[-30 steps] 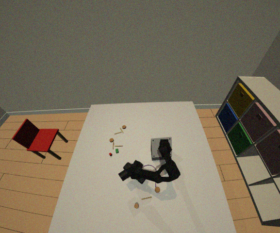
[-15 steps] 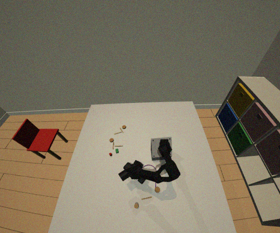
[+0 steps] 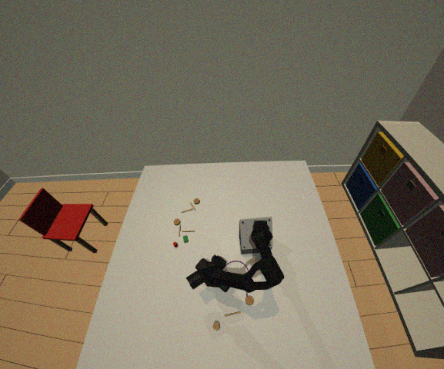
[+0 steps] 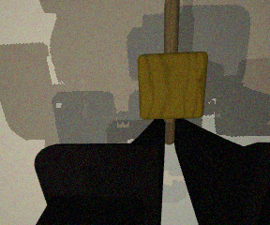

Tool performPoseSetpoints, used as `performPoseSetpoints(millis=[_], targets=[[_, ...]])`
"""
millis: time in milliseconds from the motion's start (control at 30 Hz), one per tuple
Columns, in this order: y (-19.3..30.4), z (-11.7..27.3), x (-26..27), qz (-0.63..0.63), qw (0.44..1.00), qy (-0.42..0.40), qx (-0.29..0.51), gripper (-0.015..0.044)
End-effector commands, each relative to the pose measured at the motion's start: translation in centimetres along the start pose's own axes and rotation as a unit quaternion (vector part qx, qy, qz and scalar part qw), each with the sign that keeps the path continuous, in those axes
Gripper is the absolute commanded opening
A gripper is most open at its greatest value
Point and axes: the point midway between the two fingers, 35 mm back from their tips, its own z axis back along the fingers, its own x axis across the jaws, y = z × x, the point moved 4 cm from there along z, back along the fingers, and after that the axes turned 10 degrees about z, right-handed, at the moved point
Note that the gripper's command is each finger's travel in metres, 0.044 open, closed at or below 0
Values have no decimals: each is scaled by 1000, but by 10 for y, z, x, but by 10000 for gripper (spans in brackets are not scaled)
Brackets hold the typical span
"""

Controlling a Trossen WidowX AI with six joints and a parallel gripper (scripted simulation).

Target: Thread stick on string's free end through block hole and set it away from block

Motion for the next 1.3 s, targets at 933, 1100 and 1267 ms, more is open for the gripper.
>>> performPoseSetpoints(millis=[933,1100,1267], targets=[[16,0,5,3,1000,1,-1,0],[23,0,7,3,1000,1,0,0],[30,1,8,3,1000,2,0,0]])
